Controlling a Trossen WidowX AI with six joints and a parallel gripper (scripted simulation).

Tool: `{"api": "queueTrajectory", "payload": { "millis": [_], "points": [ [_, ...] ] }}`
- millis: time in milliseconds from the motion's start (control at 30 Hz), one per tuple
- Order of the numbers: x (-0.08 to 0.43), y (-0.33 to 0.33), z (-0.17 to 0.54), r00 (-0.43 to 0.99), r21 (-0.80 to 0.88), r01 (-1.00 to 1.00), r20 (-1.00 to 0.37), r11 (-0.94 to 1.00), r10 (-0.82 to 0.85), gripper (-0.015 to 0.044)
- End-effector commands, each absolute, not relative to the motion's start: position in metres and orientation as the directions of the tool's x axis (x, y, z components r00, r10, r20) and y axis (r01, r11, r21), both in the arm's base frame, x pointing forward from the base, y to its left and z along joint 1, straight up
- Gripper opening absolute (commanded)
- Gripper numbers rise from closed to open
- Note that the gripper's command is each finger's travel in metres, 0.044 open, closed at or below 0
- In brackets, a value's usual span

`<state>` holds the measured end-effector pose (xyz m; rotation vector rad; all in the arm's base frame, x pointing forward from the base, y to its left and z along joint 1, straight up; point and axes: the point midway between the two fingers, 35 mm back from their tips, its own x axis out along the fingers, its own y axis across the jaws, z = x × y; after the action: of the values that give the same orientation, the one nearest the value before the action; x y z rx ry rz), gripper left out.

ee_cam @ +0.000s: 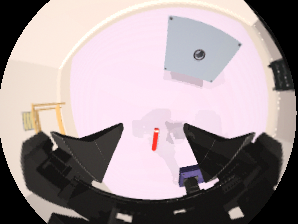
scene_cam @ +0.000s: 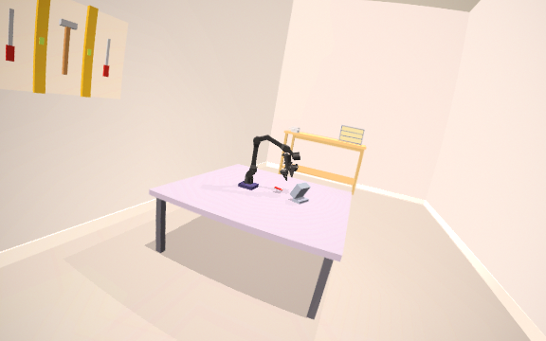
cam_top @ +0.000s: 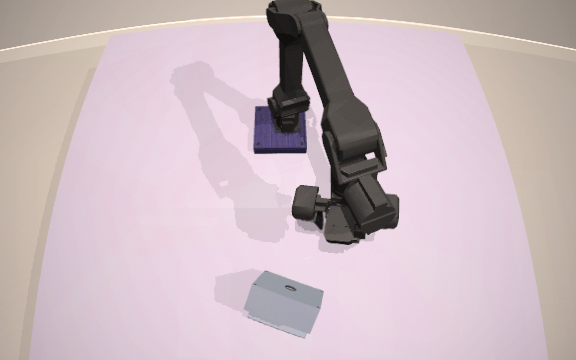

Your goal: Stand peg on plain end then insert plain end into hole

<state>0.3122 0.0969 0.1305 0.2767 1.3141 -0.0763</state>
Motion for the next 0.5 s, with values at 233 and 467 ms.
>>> {"api": "queueTrajectory", "payload": {
  "millis": [233,467],
  "points": [
    [0.266,0.115,0.093,0.026,0.015,0.296,-1.0,0.955,0.007,0.044],
    [0.266,0.115,0.087,0.027,0.015,0.296,-1.0,0.955,0.007,0.044]
  ]
}}
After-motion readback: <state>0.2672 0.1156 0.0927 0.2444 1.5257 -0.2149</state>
